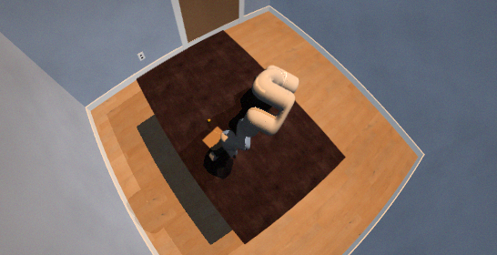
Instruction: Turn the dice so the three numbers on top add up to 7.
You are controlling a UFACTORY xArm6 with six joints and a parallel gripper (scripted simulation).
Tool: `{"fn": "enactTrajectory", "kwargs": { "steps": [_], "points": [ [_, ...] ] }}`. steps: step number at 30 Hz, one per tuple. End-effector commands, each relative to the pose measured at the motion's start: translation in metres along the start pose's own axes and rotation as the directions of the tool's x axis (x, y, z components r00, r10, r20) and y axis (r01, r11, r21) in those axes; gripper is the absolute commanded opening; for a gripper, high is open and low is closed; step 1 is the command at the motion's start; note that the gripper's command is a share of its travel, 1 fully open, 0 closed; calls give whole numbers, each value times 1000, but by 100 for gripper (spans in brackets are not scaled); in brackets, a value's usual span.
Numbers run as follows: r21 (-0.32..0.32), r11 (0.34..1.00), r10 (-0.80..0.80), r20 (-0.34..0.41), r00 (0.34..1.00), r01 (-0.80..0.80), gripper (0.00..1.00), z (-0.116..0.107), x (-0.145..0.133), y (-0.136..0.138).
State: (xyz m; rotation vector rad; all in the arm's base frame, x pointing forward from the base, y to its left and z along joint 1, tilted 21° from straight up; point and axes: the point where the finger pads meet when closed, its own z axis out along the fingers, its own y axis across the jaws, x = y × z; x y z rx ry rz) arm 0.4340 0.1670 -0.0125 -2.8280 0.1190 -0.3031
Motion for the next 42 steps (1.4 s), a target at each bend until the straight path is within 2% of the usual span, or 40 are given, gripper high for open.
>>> {"fn": "enactTrajectory", "kwargs": {
  "steps": [1,5,8,21,24,27,29,32,36,42],
  "points": [
    [-4,1000,0,4,1000,0,11,-33,2,-1],
    [-4,1000,0,4,1000,0,11,-55,2,-1],
    [-4,1000,0,4,1000,0,11,-63,2,-1],
    [-4,1000,-1,4,1000,1,11,-65,2,1],
    [-6,1000,-21,8,1000,21,11,-65,-1,25],
    [-7,998,-57,11,998,57,11,-67,-8,70],
    [-7,998,-57,11,998,57,11,-67,-8,70],
    [-5,996,-94,8,996,94,11,-70,-20,111],
    [-4,994,-112,5,994,112,11,-72,-28,131],
    [-3,993,-114,4,993,114,11,-72,-29,133]
  ]
}}
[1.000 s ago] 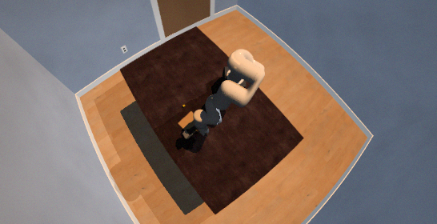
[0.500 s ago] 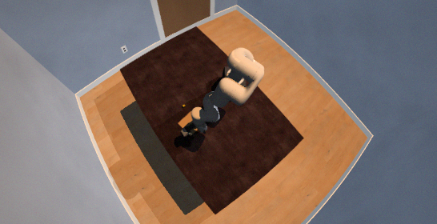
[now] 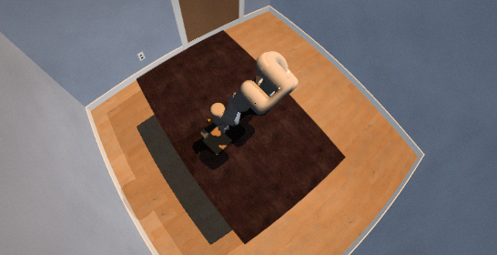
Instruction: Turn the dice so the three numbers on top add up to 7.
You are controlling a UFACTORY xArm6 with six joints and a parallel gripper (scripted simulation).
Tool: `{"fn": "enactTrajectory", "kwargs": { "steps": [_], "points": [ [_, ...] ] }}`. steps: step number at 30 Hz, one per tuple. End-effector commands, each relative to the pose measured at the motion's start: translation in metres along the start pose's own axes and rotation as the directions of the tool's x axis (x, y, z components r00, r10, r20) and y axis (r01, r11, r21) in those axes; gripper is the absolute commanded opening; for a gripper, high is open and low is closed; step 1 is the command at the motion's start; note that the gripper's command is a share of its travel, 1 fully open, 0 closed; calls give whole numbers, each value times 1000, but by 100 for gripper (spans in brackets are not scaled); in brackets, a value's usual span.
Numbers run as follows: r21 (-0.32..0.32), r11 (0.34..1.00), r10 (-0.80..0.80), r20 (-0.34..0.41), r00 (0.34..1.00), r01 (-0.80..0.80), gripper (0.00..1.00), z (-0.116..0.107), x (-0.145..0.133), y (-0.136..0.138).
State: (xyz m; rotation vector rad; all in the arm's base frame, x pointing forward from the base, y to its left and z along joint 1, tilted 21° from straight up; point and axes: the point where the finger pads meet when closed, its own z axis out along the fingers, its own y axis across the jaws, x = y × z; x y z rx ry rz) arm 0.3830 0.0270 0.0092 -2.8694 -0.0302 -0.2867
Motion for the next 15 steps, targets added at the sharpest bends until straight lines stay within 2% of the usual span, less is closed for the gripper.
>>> {"fn": "enactTrajectory", "kwargs": {
  "steps": [1,15],
  "points": [
    [22,1000,-10,-25,1000,10,11,-1,1,3],
    [22,1000,-10,-25,1000,11,11,5,1,3]
  ]
}}
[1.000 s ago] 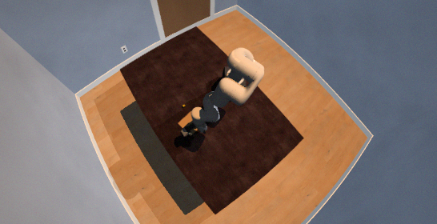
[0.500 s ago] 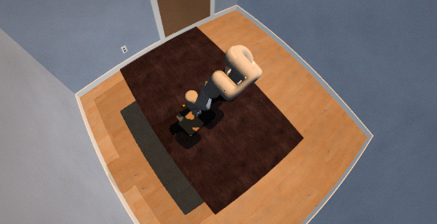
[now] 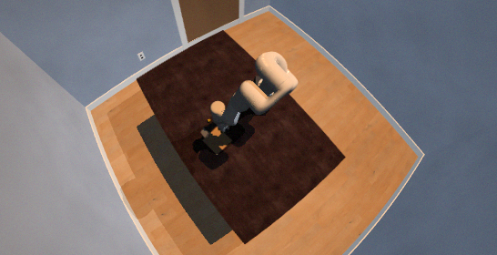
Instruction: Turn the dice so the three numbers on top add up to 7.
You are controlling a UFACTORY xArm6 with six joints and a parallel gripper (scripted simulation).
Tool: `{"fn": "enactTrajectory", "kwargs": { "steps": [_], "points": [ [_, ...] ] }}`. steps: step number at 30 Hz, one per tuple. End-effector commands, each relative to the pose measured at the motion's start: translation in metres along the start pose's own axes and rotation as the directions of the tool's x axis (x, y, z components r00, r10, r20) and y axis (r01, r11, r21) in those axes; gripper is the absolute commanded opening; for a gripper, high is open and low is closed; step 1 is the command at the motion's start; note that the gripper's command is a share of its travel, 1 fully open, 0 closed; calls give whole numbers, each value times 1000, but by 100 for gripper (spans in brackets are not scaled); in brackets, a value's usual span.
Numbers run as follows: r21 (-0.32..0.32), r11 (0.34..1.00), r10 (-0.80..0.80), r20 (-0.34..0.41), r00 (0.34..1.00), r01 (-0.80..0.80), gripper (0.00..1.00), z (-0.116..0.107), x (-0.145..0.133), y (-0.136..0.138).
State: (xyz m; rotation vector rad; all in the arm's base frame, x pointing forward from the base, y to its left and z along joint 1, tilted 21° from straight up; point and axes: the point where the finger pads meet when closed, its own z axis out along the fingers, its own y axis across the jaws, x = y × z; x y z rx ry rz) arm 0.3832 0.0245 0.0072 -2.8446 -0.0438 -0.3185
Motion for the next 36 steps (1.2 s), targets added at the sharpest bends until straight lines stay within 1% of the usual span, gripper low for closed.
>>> {"fn": "enactTrajectory", "kwargs": {
  "steps": [1,4,6,7,21,23,28,36],
  "points": [
    [0,1000,0,-3,1000,0,11,6,1,0],
    [0,1000,0,-3,1000,0,11,15,1,0],
    [0,1000,0,-3,1000,0,11,15,1,0],
    [0,1000,0,-3,1000,0,11,19,1,0],
    [0,1000,0,-3,1000,0,11,83,1,2],
    [0,1000,0,-3,1000,0,11,83,1,2],
    [0,1000,0,-3,1000,0,11,94,1,2],
    [0,1000,0,-3,1000,0,11,96,1,2]
  ]
}}
